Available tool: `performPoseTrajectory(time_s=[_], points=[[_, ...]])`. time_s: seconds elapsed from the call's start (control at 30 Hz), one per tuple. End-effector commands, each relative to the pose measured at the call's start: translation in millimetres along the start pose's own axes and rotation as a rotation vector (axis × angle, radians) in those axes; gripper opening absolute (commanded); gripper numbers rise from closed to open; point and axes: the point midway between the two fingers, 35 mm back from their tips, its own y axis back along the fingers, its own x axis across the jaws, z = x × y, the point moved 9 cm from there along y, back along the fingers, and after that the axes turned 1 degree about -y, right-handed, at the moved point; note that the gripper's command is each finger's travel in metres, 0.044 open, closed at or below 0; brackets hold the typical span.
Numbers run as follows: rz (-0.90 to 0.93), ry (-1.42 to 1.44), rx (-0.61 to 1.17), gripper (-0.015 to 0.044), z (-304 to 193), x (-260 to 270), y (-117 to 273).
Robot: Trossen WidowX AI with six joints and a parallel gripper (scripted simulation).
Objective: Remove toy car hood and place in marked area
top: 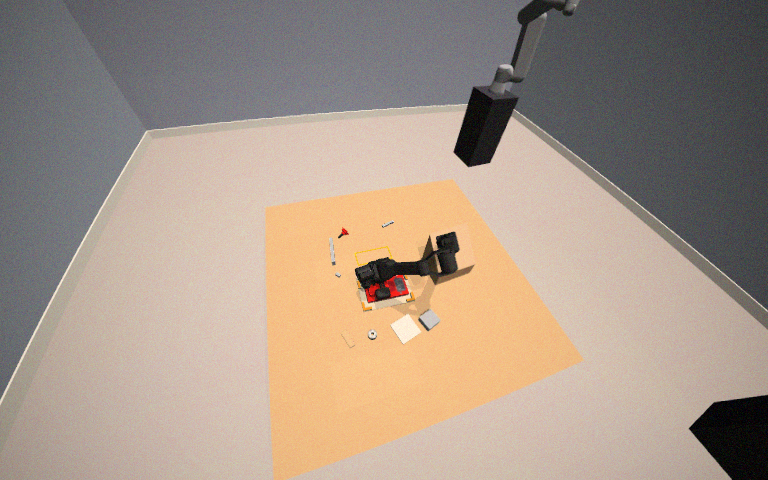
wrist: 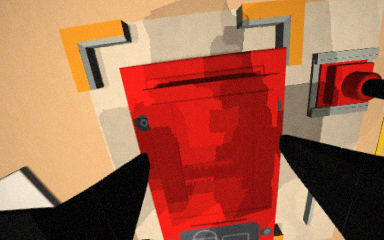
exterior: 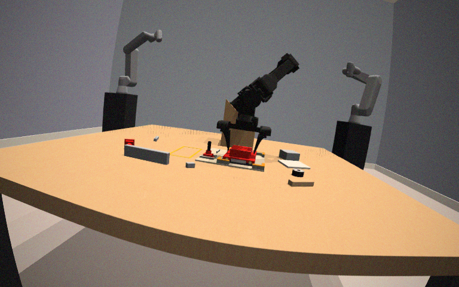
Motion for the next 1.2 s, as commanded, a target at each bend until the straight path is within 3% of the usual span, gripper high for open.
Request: performPoseTrajectory(time_s=[0.0, 0.1, 0.4, 0.77, 1.17], points=[[0.0, 0.0, 0.0, 0.0414, 0, 0, 0], [0.0, 0.0, 0.0, 0.0335, 0, 0, 0], [0.0, 0.0, 0.0, 0.0275, 0, 0, 0], [0.0, 0.0, 0.0, 0.0, 0, 0, 6], [-0.001, 0.0, 0.0, 0.0, 0, 0, 13]])
